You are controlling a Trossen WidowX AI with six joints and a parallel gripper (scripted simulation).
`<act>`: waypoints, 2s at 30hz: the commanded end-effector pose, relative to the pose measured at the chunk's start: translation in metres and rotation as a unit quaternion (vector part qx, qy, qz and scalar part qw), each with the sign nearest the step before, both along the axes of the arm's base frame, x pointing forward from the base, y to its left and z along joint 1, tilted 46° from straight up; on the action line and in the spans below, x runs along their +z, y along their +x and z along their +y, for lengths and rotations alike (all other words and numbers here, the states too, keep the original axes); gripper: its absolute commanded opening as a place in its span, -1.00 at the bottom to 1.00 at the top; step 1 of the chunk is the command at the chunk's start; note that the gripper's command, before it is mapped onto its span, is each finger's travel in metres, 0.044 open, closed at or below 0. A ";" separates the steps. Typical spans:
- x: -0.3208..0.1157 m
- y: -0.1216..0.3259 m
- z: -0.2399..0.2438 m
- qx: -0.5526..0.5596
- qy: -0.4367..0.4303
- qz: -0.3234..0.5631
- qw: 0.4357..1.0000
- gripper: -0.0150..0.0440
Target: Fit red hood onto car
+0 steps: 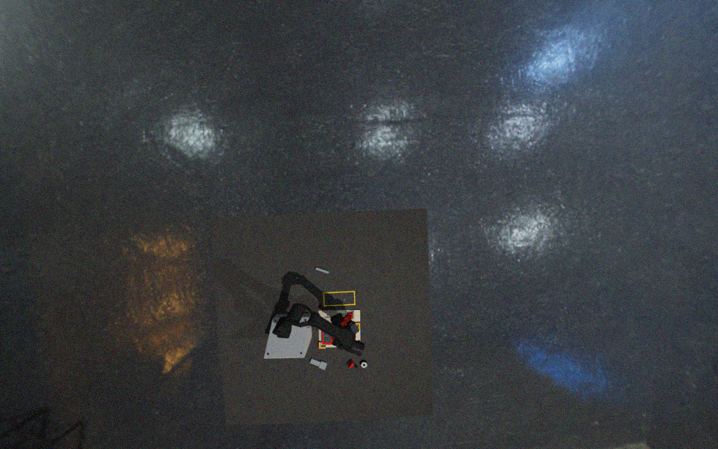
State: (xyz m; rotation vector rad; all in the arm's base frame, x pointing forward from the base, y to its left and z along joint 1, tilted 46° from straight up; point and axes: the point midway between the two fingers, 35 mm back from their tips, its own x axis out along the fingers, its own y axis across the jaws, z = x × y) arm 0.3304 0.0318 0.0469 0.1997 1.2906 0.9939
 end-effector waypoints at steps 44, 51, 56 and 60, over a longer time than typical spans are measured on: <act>-0.114 0.011 -0.044 -0.170 -0.010 0.162 0.972 -0.49; -0.114 0.011 -0.043 -0.170 -0.010 0.162 0.972 -0.49; -0.116 0.011 -0.042 -0.170 -0.010 0.162 0.972 -0.49; -0.117 0.011 -0.040 -0.170 -0.010 0.162 0.972 -0.49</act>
